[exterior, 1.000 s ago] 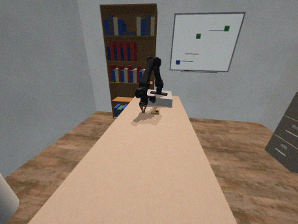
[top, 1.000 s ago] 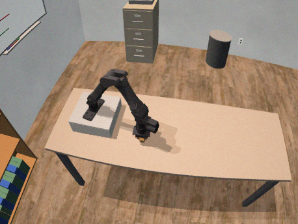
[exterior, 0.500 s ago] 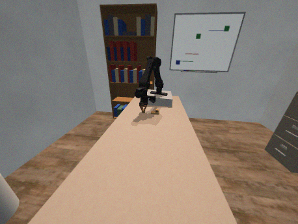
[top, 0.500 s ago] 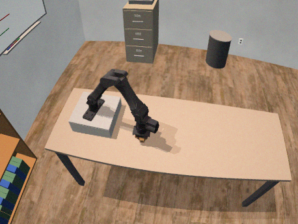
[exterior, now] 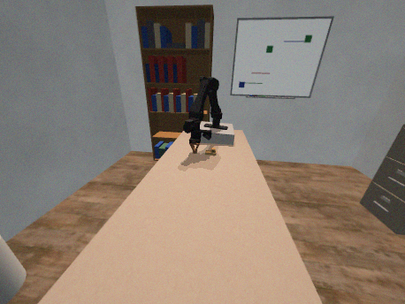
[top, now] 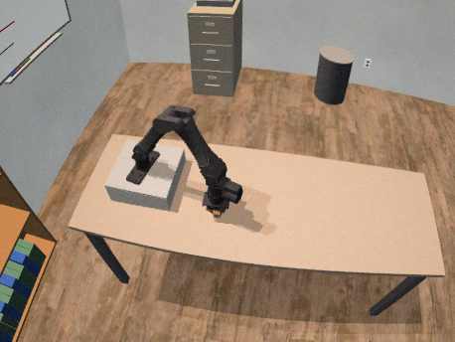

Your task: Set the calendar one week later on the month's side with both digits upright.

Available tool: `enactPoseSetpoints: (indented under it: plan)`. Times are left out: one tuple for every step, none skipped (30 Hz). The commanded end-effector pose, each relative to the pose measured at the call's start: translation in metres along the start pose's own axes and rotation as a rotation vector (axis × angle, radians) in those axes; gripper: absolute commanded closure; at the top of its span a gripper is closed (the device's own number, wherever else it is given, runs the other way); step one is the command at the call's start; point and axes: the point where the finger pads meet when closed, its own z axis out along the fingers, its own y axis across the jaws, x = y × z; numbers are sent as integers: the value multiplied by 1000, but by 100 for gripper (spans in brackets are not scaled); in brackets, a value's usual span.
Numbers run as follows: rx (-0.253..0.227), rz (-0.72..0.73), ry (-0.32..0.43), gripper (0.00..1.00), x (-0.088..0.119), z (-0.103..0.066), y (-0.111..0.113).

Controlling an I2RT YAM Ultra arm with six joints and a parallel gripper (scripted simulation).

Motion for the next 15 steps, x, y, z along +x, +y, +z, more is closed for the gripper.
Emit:
enactPoseSetpoints:
  plan:
    - [11,0,-2,74,0,-3,-3]
    - [11,0,-2,74,0,-3,-3]
    - [11,0,-2,74,0,-3,-3]
    - [11,0,-2,74,0,-4,-3]
    - [11,0,-2,74,0,-5,-3]
    - [11,0,-2,74,0,-6,-3]
    - [11,0,-2,74,0,-9,-3]
    - [11,0,-2,74,0,-13,-3]
    - [11,0,-2,74,0,-18,-3]
    - [11,0,-2,74,0,-24,-3]
    - [11,0,-2,74,0,-31,-2]
    - [11,0,-2,74,0,-38,-2]
    - [11,0,-2,74,0,-46,-2]
    - [11,0,-2,74,0,-46,-2]
    - [11,0,-2,74,0,-46,-2]
